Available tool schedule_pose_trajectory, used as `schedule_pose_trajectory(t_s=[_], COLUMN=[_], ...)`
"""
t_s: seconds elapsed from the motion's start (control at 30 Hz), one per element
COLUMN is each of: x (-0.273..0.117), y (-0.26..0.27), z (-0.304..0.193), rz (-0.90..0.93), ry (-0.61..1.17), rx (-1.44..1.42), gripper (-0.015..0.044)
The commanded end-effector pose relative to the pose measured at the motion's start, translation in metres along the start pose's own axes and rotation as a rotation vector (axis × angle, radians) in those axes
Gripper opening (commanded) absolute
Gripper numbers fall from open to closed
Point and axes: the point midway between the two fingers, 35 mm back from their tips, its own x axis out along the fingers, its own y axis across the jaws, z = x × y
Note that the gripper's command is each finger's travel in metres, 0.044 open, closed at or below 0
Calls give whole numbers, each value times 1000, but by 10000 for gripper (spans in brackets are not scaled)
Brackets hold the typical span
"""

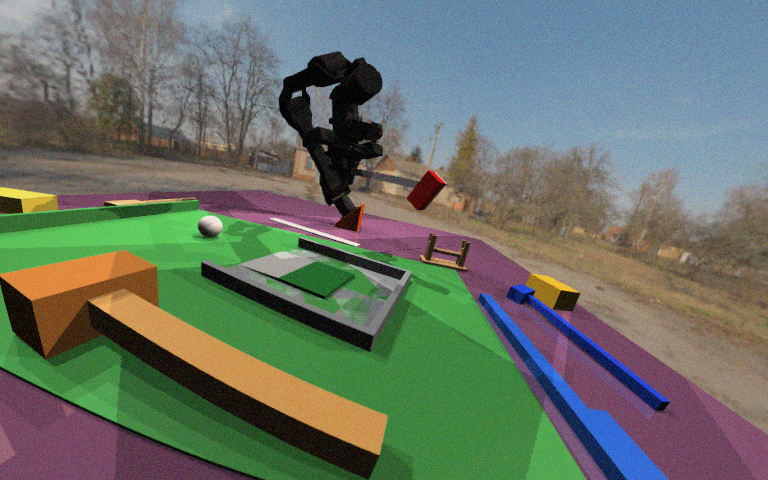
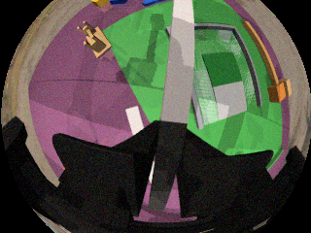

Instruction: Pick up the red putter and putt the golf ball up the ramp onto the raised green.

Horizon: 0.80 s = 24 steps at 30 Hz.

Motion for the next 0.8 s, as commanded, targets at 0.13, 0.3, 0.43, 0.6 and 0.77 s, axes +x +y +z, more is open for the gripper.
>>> schedule_pose_trajectory(t_s=[0.13,0.3,0.43,0.6,0.77], x=[-15,-22,-28,-34,-39], y=[-31,-47,-57,-68,-75], z=[-41,-69,-92,-122,-153], rz=[-42,-68,-90,-120,-151], ry=[-7,-7,-8,-8,-8], rx=[222,360,471,610,749], gripper=[0,0,0,0,0])
